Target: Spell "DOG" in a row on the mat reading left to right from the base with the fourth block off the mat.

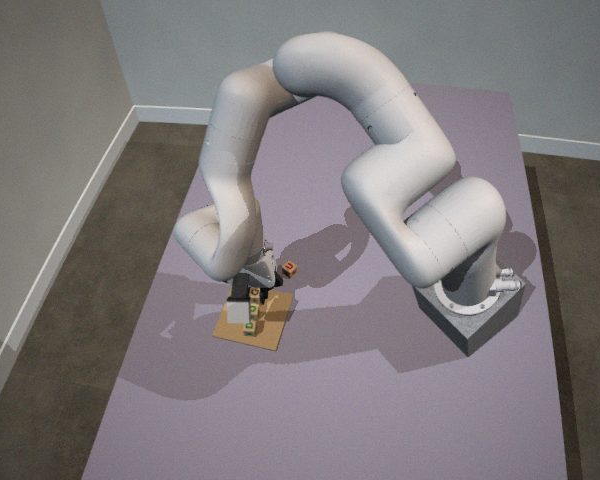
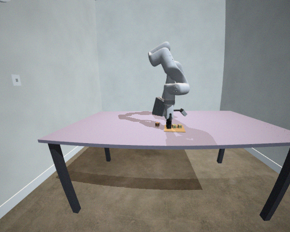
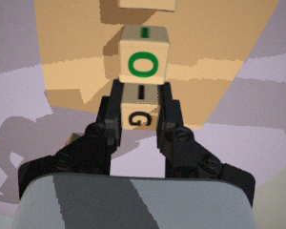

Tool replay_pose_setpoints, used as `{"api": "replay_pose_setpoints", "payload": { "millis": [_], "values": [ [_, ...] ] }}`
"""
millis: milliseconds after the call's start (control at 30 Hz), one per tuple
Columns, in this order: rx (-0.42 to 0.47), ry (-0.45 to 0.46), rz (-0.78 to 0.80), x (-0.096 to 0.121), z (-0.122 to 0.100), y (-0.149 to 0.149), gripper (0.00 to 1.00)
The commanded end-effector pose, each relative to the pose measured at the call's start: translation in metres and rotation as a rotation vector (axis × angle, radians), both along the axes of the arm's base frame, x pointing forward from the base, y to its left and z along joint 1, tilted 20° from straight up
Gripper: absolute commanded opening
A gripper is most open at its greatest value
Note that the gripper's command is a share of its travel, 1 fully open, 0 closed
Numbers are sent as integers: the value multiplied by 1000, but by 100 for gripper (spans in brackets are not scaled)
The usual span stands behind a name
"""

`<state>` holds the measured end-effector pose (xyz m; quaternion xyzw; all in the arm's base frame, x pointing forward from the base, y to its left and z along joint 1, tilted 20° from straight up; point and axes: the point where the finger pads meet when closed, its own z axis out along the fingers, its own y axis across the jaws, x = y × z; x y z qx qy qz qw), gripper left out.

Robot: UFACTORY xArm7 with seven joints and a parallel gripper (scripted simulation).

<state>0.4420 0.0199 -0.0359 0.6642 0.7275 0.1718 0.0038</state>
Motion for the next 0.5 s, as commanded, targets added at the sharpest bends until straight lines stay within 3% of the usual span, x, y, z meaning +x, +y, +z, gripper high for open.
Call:
{"api": "replay_pose_setpoints", "payload": {
  "millis": [0, 233, 467],
  "values": [
    [-1, -2, -1, 1, 1, 0, 26],
    [-1, -2, -1, 1, 1, 0, 30],
    [-1, -2, -1, 1, 1, 0, 42]
  ]
}}
